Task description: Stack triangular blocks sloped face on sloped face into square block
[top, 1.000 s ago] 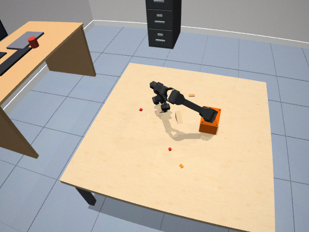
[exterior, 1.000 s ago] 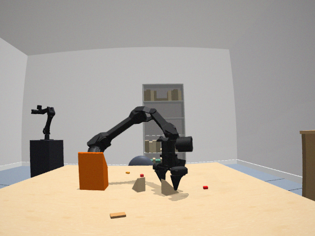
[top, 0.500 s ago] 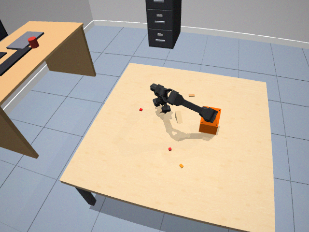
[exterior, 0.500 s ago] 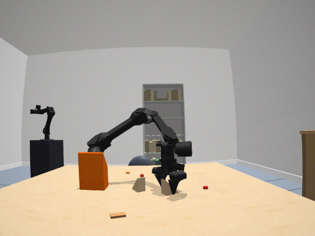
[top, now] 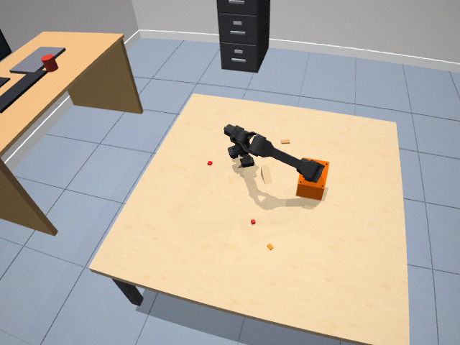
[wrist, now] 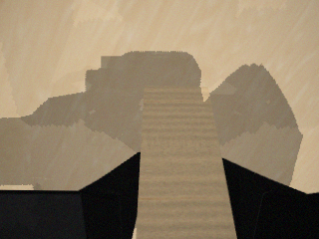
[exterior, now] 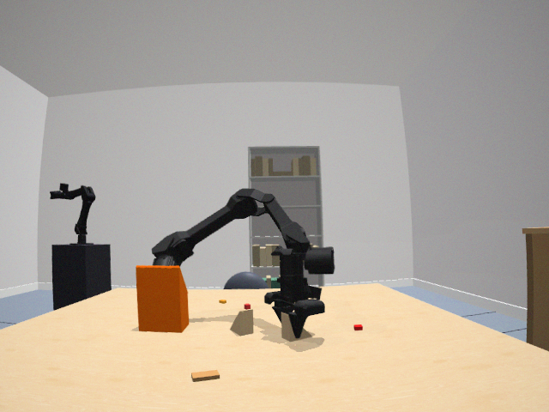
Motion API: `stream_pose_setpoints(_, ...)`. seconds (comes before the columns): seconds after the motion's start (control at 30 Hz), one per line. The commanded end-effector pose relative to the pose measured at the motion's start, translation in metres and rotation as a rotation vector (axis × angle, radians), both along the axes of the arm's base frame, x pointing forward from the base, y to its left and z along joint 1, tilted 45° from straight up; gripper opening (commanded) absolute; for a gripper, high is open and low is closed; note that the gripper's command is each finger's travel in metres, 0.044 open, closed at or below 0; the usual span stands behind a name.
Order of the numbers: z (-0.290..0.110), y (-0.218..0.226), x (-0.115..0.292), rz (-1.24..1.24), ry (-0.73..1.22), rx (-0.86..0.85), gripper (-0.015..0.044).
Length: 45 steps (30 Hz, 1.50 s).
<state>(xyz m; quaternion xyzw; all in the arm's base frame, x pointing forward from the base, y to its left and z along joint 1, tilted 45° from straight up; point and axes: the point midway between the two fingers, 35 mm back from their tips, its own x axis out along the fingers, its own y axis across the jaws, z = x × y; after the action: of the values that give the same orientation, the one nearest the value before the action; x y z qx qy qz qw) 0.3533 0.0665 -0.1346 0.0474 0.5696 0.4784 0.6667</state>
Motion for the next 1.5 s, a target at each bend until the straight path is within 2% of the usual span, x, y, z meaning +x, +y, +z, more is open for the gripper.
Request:
stream_pose_setpoints(0.0, 0.0, 0.001, 0.0, -0.003, 0.004, 0.002, 0.0045)
stream_pose_setpoints(0.07, 0.002, -0.001, 0.0, -0.003, 0.004, 0.002, 0.0)
stream_pose_setpoints(0.3, 0.021, -0.021, 0.003, 0.0, 0.0, -0.001, 0.0)
stream_pose_setpoints(0.57, 0.02, -0.021, 0.003, -0.029, 0.023, -0.003, 0.0)
stream_pose_setpoints(1.47, 0.02, -0.02, 0.003, -0.523, 0.5, -0.077, 0.0)
